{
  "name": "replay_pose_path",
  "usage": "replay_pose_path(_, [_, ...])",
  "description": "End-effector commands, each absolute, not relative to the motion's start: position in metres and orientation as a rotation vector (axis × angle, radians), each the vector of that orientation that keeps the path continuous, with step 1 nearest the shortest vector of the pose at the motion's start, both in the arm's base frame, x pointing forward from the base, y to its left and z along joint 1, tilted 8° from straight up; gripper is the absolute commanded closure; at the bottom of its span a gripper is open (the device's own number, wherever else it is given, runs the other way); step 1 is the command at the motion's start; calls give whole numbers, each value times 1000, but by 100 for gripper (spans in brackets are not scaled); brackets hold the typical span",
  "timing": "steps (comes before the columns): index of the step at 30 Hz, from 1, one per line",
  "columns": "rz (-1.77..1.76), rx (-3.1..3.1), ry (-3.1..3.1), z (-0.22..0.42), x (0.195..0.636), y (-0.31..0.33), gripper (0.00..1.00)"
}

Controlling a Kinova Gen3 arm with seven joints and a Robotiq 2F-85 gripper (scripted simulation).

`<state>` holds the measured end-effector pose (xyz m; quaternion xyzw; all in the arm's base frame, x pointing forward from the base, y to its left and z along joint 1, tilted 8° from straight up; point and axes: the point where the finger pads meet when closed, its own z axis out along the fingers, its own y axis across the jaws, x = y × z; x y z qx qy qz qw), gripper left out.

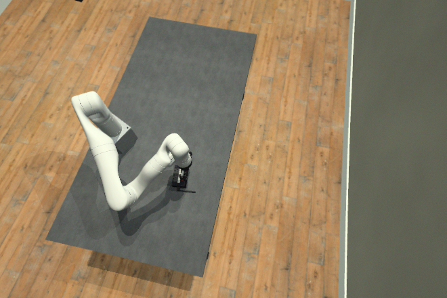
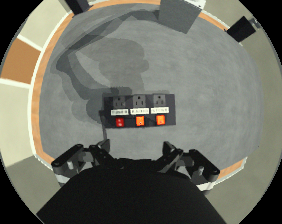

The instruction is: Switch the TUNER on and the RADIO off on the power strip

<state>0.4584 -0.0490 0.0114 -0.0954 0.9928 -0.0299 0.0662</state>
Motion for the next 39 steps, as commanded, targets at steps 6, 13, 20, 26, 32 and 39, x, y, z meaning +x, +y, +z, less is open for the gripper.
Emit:
replay_pose_path(6, [-72, -227, 3006, 72, 425, -59, 0])
replay_pose_path(13, [-73, -227, 3006, 72, 425, -59, 0])
replay_pose_path(20, [-74, -227, 3005, 71, 426, -59, 0])
replay_pose_path(26, [-74, -206, 3005, 70, 427, -60, 0])
replay_pose_path(32, [-69, -156, 3005, 69, 428, -61, 0])
replay_pose_path(39, [-55, 37, 3005, 64, 429, -65, 0])
